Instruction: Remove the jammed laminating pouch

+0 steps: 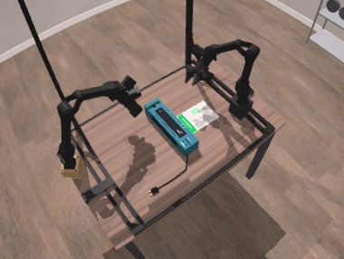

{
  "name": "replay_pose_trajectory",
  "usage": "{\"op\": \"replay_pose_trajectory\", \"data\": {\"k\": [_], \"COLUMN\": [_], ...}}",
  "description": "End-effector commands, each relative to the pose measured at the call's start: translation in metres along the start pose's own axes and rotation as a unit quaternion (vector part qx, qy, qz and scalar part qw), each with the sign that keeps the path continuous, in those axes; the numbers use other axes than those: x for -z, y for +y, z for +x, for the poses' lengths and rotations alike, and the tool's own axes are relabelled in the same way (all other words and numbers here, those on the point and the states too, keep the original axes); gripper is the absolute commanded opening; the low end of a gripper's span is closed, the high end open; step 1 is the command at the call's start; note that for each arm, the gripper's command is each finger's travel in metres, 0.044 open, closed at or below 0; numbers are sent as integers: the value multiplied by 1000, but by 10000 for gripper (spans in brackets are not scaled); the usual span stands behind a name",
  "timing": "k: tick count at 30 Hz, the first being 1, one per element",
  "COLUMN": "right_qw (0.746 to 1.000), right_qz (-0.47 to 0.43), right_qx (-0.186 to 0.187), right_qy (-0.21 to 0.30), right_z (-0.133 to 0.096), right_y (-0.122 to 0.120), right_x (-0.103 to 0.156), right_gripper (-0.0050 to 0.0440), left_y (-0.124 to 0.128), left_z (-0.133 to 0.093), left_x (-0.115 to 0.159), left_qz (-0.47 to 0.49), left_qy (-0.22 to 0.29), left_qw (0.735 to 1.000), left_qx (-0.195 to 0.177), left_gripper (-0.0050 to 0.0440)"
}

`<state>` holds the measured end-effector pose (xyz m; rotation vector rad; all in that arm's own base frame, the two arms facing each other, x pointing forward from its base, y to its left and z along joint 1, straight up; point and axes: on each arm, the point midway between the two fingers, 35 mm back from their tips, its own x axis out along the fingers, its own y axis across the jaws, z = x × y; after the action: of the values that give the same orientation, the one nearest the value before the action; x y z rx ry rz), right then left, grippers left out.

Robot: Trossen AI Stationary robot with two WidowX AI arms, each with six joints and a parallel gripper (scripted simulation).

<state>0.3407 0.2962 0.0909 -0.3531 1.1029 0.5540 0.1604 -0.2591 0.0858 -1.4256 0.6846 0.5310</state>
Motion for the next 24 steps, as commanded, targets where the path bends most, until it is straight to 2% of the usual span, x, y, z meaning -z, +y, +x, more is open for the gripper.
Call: {"op": "replay_pose_trajectory", "data": {"k": [1,24], "right_qw": [1000,1000], "right_qz": [1,1], "right_qx": [-2,-2], "right_qy": [-18,-18], "right_z": [-12,-12], "right_y": [0,0], "right_x": [-9,-9], "right_gripper": [-50,-50], "left_y": [0,-4], "left_z": [-2,-4], "left_x": [1,3], "left_qz": [-4,-7], "left_qy": [3,7], "left_qw": [1000,1000], "left_qx": [2,3], "left_gripper": [345,345]}}
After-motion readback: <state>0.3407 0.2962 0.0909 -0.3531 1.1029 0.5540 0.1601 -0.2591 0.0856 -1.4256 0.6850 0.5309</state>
